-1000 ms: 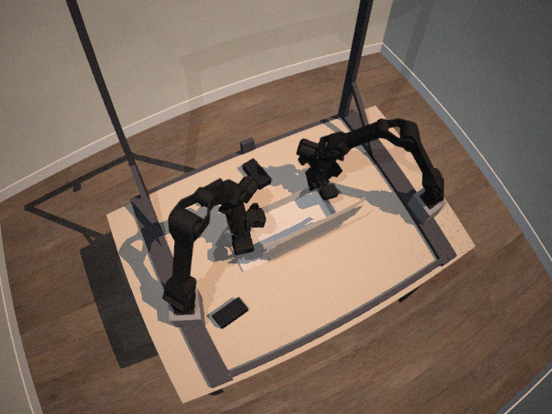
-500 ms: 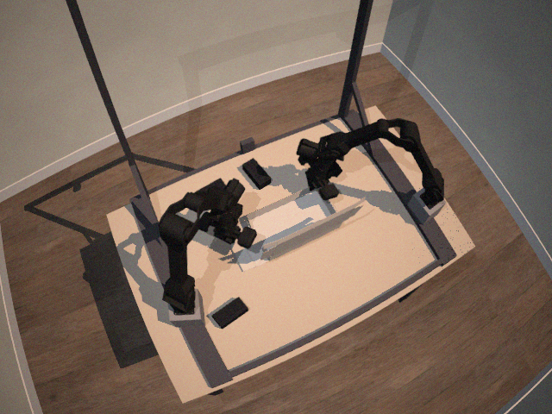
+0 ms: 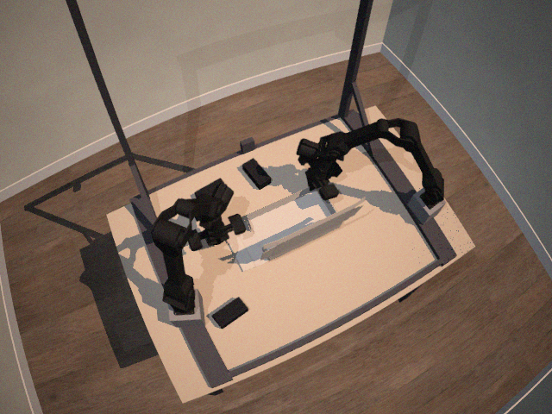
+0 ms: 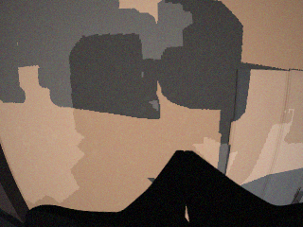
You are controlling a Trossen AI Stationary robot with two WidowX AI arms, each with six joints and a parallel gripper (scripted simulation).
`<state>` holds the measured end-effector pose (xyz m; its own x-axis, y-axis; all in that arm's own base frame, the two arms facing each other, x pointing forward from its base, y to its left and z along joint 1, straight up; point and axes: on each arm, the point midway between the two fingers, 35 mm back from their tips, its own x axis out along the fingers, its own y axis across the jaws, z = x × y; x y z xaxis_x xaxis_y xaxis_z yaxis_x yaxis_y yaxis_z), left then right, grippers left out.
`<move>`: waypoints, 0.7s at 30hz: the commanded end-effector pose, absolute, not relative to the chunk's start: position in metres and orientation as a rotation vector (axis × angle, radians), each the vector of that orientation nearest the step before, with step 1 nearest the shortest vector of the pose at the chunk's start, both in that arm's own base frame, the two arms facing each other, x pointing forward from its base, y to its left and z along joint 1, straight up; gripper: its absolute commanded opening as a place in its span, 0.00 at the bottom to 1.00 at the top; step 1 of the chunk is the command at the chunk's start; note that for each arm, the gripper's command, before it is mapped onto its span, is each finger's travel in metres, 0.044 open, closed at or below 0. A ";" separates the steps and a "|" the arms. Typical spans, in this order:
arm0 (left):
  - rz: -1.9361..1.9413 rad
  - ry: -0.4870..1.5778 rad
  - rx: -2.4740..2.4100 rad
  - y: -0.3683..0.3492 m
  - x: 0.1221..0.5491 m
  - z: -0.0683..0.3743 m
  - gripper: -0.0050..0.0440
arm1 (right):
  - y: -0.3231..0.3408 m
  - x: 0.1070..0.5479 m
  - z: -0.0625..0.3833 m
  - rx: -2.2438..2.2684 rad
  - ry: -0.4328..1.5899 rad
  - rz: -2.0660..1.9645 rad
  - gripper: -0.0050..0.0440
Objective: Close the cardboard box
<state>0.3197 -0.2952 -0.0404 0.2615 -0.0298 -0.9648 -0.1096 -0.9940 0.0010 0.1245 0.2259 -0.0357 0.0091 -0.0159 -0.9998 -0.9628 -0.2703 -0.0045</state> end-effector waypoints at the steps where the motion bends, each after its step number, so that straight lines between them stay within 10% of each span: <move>1: 1.850 0.162 -2.472 -0.300 0.323 -0.030 0.11 | 0.229 0.123 -0.031 -1.446 1.010 1.447 0.10; 21: 1.850 0.162 -2.472 -0.300 0.323 -0.030 0.11 | 0.226 0.114 -0.064 -1.545 0.644 1.136 0.10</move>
